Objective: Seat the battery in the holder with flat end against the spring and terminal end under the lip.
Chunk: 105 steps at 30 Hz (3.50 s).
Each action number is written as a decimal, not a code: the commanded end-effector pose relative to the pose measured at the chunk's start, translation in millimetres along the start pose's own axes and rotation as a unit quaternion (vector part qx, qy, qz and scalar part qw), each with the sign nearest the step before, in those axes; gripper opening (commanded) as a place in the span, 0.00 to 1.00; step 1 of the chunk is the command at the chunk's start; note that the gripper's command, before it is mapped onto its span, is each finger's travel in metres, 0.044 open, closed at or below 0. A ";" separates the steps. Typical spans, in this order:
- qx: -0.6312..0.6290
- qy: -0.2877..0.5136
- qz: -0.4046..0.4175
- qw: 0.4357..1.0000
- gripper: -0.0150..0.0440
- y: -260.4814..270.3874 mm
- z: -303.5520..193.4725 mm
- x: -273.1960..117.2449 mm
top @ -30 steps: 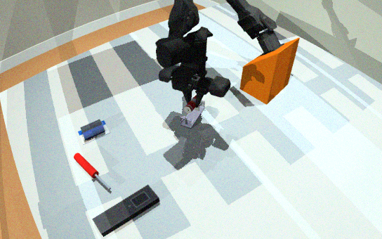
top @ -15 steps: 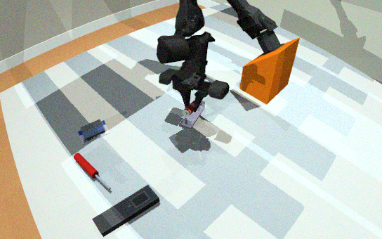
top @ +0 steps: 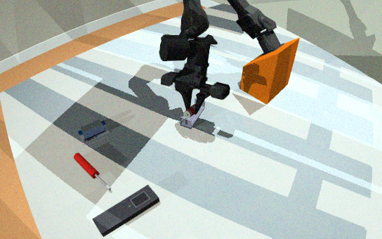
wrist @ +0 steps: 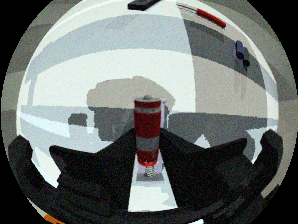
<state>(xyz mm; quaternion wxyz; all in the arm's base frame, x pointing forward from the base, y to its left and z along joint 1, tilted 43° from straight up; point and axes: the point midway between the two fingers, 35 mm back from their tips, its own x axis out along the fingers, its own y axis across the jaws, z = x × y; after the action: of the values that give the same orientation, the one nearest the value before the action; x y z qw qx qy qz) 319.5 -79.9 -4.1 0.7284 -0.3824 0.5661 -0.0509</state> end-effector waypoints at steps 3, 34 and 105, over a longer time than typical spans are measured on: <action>-0.002 -0.027 0.003 1.000 0.38 -0.6 -1.1 0.9; -0.011 -0.086 0.008 0.996 0.38 -3.1 -21.5 1.4; 0.017 0.095 0.047 0.994 0.38 -2.0 -19.1 13.5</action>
<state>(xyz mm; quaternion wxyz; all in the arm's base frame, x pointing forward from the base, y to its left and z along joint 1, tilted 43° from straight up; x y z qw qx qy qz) 313.6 -95.2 -11.8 0.6931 -0.3373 0.6345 -0.0565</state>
